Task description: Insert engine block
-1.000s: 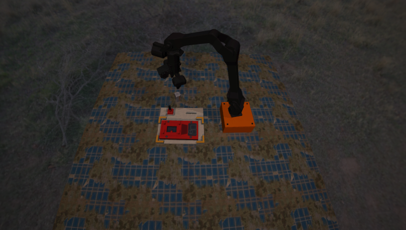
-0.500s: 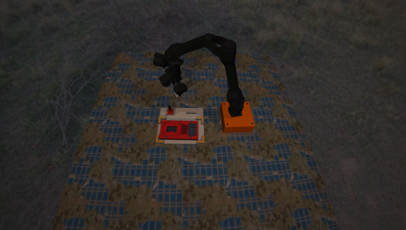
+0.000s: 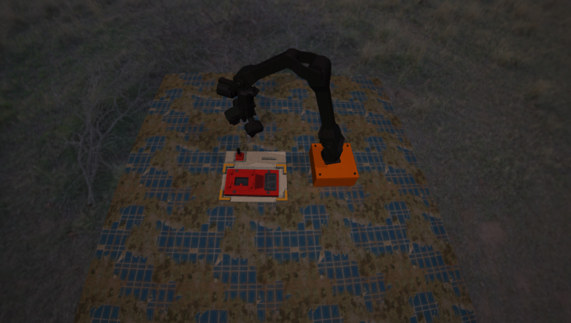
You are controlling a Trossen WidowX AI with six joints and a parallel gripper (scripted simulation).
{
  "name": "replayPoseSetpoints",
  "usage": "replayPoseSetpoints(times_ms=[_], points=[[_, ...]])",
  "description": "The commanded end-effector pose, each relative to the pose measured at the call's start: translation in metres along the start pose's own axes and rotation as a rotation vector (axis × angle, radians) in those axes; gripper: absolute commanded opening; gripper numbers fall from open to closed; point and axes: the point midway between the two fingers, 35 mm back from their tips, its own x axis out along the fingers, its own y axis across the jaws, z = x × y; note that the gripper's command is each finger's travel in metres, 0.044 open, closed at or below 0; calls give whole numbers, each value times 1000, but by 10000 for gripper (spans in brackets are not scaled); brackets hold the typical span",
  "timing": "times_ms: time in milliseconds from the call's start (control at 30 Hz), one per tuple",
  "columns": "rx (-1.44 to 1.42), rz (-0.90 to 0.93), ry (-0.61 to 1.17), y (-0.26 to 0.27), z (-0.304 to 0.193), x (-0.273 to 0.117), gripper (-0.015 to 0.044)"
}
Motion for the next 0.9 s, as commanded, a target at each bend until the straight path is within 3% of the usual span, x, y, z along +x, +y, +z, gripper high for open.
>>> replayPoseSetpoints(times_ms=[0, 867], points=[[0, 17, 10, 3, -2, 12, 440], [0, 18, 10, 4, -3, 53, 440]])
